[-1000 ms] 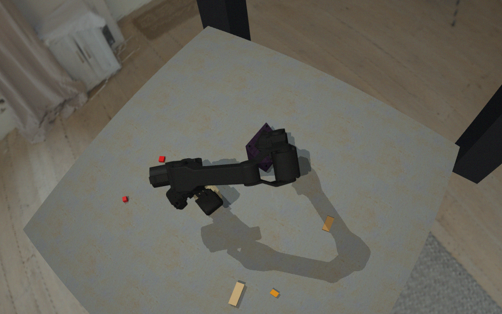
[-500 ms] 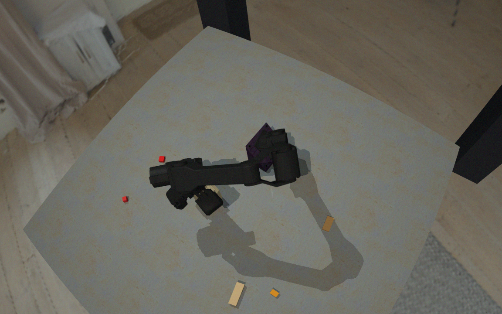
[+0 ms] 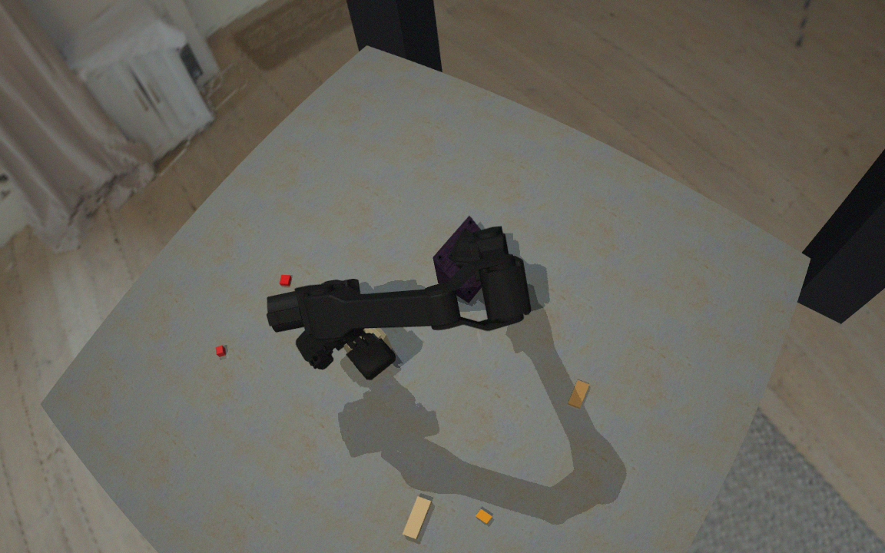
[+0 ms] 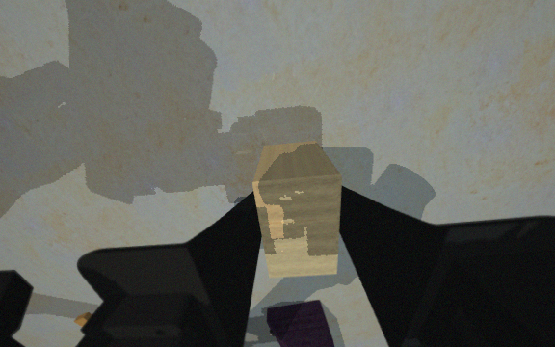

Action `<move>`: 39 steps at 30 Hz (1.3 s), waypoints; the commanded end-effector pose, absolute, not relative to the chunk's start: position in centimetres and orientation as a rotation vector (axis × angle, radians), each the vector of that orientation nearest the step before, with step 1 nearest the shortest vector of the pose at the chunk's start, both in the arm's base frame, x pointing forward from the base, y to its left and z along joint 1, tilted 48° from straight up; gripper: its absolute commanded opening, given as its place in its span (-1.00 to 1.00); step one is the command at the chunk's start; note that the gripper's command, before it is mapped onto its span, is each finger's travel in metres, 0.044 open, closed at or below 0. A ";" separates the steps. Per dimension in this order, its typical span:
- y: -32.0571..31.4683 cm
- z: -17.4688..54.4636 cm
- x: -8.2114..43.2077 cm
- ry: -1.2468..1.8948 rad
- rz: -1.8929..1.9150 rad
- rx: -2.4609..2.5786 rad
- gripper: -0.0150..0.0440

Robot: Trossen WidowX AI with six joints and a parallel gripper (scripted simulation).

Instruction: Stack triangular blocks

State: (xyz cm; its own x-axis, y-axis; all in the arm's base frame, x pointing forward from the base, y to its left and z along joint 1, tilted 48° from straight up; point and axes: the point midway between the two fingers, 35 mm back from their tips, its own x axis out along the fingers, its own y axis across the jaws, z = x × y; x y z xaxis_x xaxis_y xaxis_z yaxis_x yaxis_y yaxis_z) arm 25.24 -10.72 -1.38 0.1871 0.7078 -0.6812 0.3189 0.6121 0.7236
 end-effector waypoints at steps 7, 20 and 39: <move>-10.2 -1.7 25.2 1.403 0.338 0.948 -0.49; -9.7 -2.1 25.0 1.403 0.338 0.950 -0.49; -9.6 -2.2 25.0 1.403 0.338 0.950 -0.49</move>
State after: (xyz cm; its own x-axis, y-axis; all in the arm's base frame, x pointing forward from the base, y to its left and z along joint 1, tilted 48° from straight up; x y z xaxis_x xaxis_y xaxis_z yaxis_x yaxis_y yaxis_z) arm 24.95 -9.65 -2.22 0.1876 0.7089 -0.6799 0.3200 0.6103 0.7247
